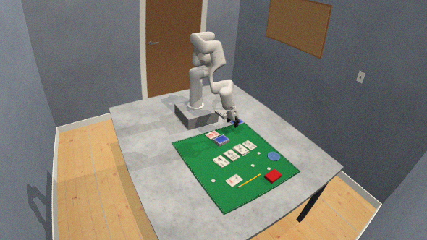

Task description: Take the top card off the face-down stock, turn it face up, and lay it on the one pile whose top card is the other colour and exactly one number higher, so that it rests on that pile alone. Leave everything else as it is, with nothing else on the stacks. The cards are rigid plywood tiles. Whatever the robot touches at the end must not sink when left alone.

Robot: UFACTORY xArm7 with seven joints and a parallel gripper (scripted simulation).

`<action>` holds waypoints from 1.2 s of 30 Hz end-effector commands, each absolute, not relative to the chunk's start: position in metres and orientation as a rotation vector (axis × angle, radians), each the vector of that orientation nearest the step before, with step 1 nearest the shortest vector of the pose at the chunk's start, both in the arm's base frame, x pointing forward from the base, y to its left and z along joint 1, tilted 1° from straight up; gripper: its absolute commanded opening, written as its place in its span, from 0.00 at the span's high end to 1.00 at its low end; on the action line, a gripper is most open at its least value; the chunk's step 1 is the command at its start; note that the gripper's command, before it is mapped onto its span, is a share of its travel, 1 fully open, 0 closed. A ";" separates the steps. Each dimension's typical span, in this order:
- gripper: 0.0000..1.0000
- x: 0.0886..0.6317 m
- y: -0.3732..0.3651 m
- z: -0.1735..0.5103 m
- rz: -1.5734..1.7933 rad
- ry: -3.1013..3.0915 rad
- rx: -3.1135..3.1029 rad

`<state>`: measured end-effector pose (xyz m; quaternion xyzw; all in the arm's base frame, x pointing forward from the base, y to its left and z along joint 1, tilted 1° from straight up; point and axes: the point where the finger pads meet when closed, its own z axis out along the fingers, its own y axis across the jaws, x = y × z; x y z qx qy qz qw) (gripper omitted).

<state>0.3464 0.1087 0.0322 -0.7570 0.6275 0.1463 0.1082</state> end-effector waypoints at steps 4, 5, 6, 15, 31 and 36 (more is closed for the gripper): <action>0.26 0.348 0.109 0.033 0.384 1.865 -2.252; 0.26 0.348 0.110 0.033 0.375 1.869 -2.257; 0.26 0.348 0.110 0.034 0.365 1.873 -2.262; 0.26 0.347 0.111 0.034 0.283 1.910 -2.307; 0.26 0.347 0.115 0.034 0.045 1.998 -2.419; 0.26 0.346 0.116 0.034 -0.066 2.034 -2.463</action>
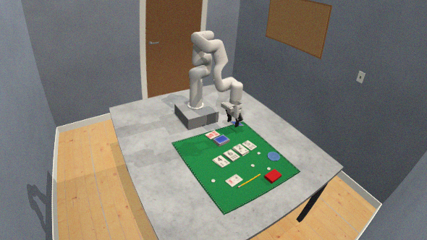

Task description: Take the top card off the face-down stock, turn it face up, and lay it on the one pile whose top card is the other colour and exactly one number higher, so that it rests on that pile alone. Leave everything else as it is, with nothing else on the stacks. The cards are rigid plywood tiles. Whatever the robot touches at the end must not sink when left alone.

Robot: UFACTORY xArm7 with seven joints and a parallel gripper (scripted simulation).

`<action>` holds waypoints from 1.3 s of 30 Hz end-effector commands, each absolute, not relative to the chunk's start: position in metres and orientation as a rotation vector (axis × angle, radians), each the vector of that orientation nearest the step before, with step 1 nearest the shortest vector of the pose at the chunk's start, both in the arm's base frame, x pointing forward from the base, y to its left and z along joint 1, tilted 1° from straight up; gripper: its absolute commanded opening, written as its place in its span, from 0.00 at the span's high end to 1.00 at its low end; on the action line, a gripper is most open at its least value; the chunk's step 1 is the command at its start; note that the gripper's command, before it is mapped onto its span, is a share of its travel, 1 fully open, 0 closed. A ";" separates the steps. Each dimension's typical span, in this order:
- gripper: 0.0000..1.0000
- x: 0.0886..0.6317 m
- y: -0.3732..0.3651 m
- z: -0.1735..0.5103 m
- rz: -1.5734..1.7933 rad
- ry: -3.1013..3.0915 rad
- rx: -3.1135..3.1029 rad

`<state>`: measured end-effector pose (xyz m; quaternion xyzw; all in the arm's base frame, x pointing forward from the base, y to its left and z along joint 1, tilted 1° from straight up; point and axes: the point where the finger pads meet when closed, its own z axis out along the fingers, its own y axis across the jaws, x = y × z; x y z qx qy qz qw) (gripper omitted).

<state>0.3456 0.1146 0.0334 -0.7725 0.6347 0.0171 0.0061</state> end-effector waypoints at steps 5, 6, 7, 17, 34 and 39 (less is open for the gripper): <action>0.26 0.346 0.118 0.034 -0.201 2.073 -2.514; 0.26 0.346 0.118 0.034 -0.201 2.073 -2.514; 0.26 0.346 0.118 0.034 -0.201 2.073 -2.514; 0.26 0.345 0.123 0.032 -0.634 2.161 -2.626; 0.26 0.344 0.129 0.026 -1.473 2.205 -2.691; 0.26 0.344 0.130 0.024 -1.700 2.190 -2.676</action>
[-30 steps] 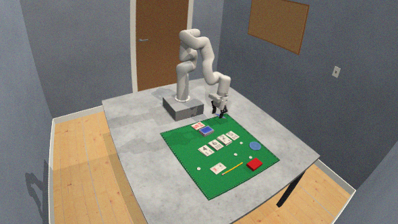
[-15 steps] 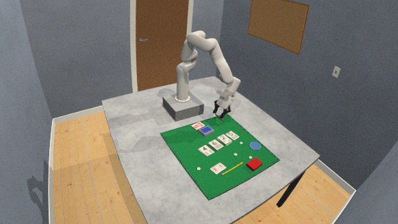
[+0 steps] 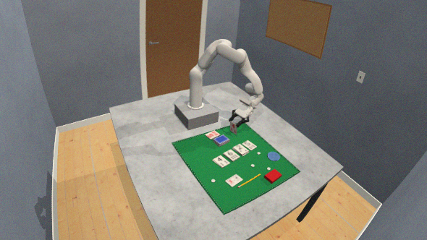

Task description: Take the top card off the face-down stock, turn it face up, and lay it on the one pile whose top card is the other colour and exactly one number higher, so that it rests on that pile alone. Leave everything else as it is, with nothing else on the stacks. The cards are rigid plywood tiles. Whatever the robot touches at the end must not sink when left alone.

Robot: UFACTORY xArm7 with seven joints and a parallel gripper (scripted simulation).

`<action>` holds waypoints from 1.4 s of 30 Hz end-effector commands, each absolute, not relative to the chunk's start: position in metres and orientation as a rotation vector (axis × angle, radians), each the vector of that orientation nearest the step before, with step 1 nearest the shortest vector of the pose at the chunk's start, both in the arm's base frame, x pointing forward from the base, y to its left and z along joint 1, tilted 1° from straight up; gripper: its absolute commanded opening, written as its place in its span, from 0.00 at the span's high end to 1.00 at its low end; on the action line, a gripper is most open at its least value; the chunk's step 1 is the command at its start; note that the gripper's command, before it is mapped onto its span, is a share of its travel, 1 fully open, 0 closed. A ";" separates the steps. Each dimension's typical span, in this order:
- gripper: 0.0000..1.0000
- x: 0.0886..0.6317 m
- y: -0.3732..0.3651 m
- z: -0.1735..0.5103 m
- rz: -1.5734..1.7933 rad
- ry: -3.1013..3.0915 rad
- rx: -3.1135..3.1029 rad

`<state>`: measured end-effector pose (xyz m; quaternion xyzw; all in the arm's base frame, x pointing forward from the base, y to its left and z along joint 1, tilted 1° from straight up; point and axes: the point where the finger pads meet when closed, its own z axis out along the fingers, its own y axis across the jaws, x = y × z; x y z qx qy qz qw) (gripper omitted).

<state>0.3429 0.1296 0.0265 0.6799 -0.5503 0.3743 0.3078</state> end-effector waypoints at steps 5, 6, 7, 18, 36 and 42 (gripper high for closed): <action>0.26 0.344 0.131 0.024 1.117 -1.340 1.639; 0.26 0.344 0.131 0.023 1.130 -1.328 1.624; 0.26 0.344 0.131 0.023 1.142 -1.317 1.611; 0.26 0.343 0.131 0.021 1.211 -1.247 1.528; 0.26 0.343 0.131 0.021 1.221 -1.237 1.516; 0.26 0.343 0.131 0.021 1.221 -1.237 1.516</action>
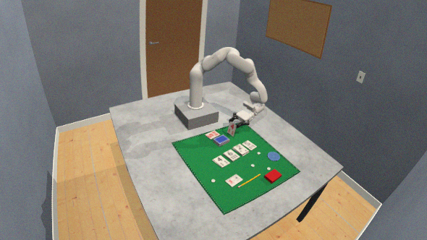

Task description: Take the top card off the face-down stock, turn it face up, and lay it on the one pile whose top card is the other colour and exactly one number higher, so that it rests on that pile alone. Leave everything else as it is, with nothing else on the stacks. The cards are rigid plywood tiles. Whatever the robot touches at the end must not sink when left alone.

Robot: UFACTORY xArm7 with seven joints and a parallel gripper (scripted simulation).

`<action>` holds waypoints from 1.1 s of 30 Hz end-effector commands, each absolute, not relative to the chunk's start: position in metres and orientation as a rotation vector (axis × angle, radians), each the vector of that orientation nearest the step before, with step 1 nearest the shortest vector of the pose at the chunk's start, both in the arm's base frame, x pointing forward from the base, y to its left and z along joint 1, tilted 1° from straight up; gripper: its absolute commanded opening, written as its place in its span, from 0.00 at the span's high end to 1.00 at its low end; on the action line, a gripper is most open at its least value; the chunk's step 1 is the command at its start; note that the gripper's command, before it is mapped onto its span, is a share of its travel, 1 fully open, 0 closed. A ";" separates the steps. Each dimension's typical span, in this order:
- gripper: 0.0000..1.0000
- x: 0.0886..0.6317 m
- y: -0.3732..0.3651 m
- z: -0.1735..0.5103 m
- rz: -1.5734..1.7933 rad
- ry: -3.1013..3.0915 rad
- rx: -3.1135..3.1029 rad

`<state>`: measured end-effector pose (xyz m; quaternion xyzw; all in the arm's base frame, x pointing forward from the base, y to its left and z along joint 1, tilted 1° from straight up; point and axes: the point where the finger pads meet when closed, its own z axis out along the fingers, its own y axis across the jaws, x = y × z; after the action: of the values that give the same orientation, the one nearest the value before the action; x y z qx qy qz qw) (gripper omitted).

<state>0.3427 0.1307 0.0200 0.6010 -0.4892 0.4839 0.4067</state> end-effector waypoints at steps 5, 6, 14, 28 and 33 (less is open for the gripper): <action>0.26 0.343 0.131 0.021 1.221 -1.237 1.516; 0.26 0.343 0.131 0.021 1.221 -1.237 1.516; 0.26 0.343 0.131 0.020 1.221 -1.237 1.516; 0.26 0.343 0.130 0.011 1.221 -1.237 1.516; 0.26 0.343 0.129 0.005 1.221 -1.237 1.516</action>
<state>0.3427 0.1287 0.0079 0.6010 -0.4893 0.4838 0.4065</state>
